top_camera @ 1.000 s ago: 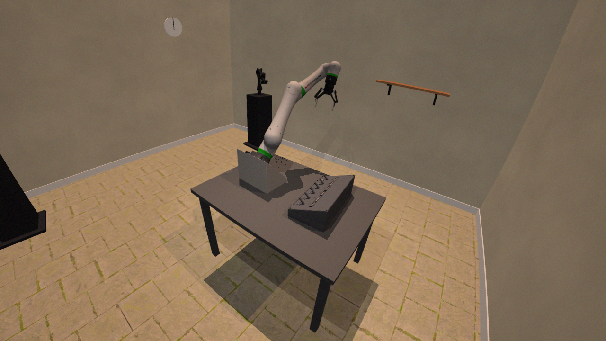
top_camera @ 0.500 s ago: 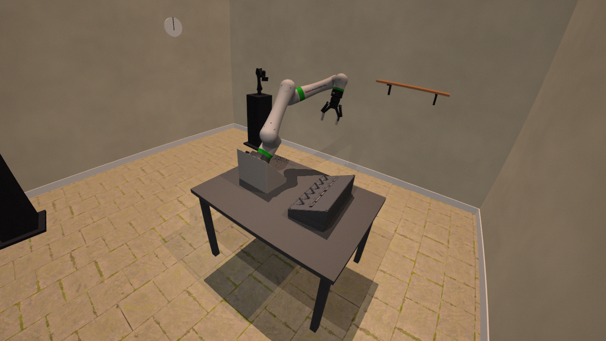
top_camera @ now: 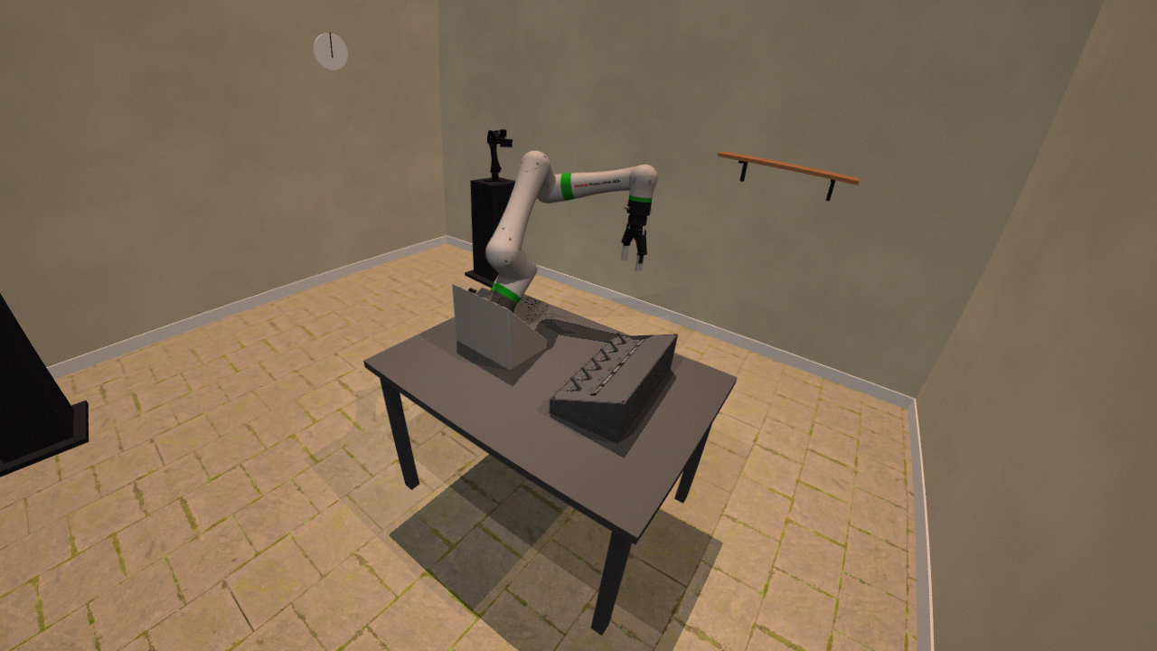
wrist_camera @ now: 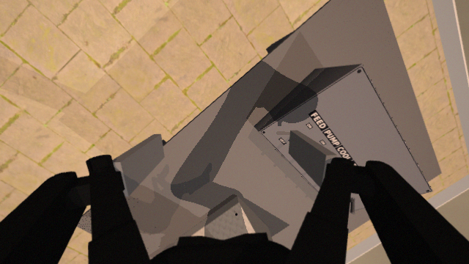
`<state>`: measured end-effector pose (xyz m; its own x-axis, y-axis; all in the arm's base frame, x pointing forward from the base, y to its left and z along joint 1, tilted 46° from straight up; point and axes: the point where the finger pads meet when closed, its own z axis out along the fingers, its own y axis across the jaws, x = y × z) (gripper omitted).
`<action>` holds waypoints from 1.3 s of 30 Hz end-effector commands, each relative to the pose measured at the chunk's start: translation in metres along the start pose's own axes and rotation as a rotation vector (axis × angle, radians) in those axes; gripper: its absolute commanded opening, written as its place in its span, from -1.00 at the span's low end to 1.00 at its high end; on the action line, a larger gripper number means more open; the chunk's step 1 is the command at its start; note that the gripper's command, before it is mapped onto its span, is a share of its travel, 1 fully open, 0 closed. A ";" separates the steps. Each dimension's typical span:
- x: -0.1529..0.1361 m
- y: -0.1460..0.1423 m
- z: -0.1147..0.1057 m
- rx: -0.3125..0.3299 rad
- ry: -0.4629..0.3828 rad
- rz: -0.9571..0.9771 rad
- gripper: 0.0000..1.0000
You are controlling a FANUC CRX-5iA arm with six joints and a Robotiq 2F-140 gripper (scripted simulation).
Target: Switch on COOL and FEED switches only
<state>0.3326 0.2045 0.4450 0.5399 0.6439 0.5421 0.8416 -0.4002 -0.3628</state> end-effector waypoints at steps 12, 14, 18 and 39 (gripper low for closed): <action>-0.074 0.114 0.083 -0.032 0.261 0.570 1.00; -0.087 0.126 0.091 -0.039 0.290 0.637 1.00; -0.107 0.143 0.103 -0.050 0.335 0.739 1.00; -0.126 0.157 0.114 -0.060 0.375 0.829 -0.12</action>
<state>0.3942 0.1347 0.2334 0.9336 -0.1150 0.3393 0.1747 -0.6806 -0.7115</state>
